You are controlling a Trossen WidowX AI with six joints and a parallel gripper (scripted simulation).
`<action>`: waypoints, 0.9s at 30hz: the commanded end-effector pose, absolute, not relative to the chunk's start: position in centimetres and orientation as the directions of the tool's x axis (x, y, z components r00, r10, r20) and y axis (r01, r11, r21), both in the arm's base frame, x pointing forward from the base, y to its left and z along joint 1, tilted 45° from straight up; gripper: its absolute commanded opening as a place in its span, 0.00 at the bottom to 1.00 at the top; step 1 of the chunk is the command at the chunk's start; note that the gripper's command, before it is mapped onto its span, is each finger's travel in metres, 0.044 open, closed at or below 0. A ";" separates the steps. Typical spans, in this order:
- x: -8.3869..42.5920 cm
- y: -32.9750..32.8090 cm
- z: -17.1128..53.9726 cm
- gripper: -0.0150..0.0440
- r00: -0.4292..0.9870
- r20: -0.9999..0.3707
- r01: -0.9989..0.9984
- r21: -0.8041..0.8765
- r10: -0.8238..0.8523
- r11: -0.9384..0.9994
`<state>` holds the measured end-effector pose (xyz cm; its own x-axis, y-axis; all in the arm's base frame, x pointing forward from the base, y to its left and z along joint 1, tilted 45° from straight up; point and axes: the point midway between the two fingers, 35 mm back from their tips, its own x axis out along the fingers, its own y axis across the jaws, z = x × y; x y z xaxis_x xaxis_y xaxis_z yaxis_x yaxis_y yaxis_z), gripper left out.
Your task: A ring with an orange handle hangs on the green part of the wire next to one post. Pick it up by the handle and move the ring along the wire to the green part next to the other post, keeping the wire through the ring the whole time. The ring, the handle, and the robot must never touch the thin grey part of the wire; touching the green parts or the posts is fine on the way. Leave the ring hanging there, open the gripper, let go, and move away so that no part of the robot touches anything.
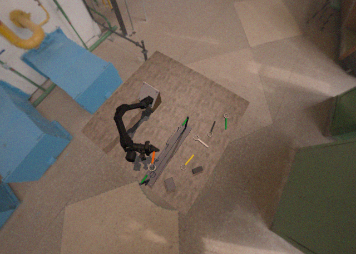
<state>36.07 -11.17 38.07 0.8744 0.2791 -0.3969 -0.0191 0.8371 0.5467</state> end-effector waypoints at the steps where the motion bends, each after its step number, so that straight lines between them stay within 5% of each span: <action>1: 36.0 -10.0 38.8 0.00 0.871 -0.372 -0.018 0.628 0.321 0.778; 27: 35.9 -6.8 42.8 0.00 0.867 -0.292 -0.007 0.803 0.404 0.596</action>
<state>35.87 -6.88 42.37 0.8653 0.4070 -0.2926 -0.0061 0.5923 0.8057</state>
